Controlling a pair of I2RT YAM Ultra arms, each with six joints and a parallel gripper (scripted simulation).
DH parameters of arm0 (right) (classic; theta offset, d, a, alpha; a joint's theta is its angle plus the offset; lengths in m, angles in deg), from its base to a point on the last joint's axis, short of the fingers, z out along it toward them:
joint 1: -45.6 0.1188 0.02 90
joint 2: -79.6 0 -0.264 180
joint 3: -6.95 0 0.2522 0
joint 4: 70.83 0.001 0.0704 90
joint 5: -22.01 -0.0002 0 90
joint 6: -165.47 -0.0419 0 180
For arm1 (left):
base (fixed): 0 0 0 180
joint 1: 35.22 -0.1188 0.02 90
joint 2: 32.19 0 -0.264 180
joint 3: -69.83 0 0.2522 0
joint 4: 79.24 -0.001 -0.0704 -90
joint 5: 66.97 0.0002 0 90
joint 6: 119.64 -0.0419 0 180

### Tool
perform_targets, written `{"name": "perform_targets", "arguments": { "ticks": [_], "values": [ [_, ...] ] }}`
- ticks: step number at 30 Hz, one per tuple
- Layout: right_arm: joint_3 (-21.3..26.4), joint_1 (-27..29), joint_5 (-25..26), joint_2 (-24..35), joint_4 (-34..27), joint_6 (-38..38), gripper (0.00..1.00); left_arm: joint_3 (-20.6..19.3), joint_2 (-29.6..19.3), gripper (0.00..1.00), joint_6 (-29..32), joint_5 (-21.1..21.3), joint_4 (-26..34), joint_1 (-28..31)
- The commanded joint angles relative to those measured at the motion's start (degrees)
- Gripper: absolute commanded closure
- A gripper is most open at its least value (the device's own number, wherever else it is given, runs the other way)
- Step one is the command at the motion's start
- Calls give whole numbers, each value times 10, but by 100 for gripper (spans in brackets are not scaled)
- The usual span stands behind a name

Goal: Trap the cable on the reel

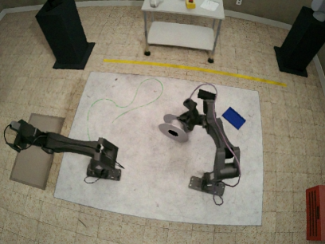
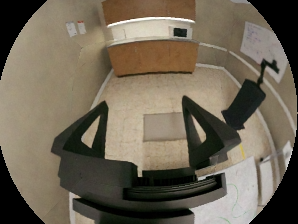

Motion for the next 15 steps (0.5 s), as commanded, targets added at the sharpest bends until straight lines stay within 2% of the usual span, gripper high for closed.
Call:
{"name": "perform_targets", "arguments": {
  "ticks": [1, 8, 15],
  "values": [
    [3, 4, 8, 14, -3, -3, 100, -1, 4, 0, -4, -6, 9, 3],
    [2, 4, 8, 14, -2, -3, 100, -1, 4, 0, -4, -6, 9, 3],
    [-26, 4, 8, 24, 15, -4, 100, -1, 4, 0, -4, -6, 9, 3]
  ]
}}
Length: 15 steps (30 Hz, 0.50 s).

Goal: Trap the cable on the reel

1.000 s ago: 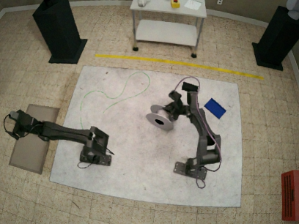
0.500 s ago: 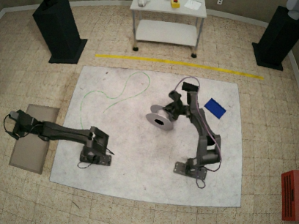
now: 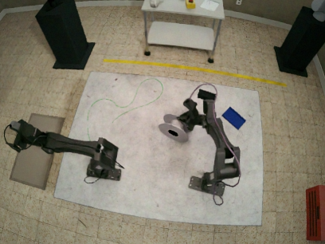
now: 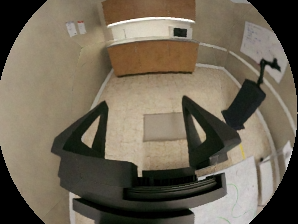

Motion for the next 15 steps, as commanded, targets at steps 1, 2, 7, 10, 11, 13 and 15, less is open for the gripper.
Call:
{"name": "perform_targets", "arguments": {
  "ticks": [1, 2, 7, 10, 11, 13, 15],
  "values": [
    [-24, 4, 8, 24, 17, -4, 100, -1, 4, 0, -4, -6, 9, 3],
    [-27, 4, 8, 25, 21, -4, 100, -1, 4, 0, -4, -6, 9, 3],
    [-37, 4, 8, 27, 37, -4, 100, -1, 4, 0, -4, -6, 9, 3],
    [-44, 4, 8, 30, 47, -3, 100, -1, 4, 0, -4, -6, 9, 3],
    [-47, 4, 8, 31, 51, -3, 100, -1, 4, 0, -4, -6, 9, 3],
    [-53, 4, 8, 32, 59, -3, 100, -1, 4, 0, -4, -6, 9, 3],
    [-58, 4, 8, 33, 65, -3, 100, -1, 4, 0, -4, -6, 9, 3]
  ]
}}
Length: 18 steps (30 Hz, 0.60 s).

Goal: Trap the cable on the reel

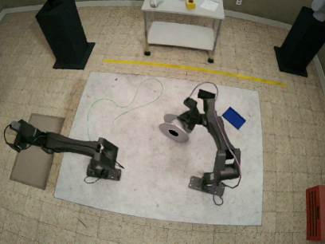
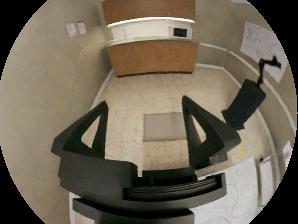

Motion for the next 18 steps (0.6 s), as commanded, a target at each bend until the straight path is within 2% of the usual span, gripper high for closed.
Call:
{"name": "perform_targets", "arguments": {
  "ticks": [1, 18],
  "values": [
    [-33, 4, 13, 25, 13, -3, 100, -1, 4, 0, -4, -6, 9, 3],
    [-43, 4, 13, 30, 9, -2, 100, -1, 4, 0, -4, -6, 9, 3]
  ]
}}
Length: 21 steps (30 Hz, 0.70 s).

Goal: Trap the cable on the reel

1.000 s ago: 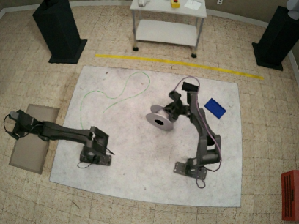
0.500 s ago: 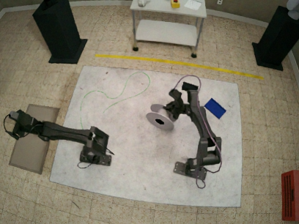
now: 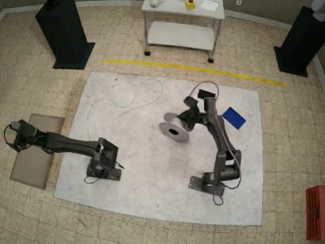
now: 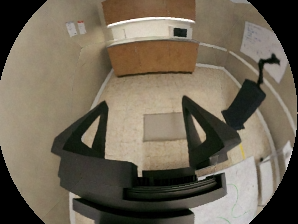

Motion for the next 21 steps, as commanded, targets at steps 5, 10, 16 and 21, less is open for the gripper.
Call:
{"name": "perform_targets", "arguments": {
  "ticks": [5, 10, 16, 21],
  "values": [
    [-27, 4, 13, 23, -10, -2, 100, -1, 4, 0, -4, -6, 9, 3],
    [-27, 4, 13, 24, -10, -4, 100, -1, 4, 0, -4, -6, 9, 3],
    [-26, 5, 12, 24, -12, -6, 100, -1, 4, 0, -4, -6, 9, 3],
    [-24, 8, 10, 26, -15, -9, 100, -1, 4, 0, -4, -6, 9, 3]
  ]
}}
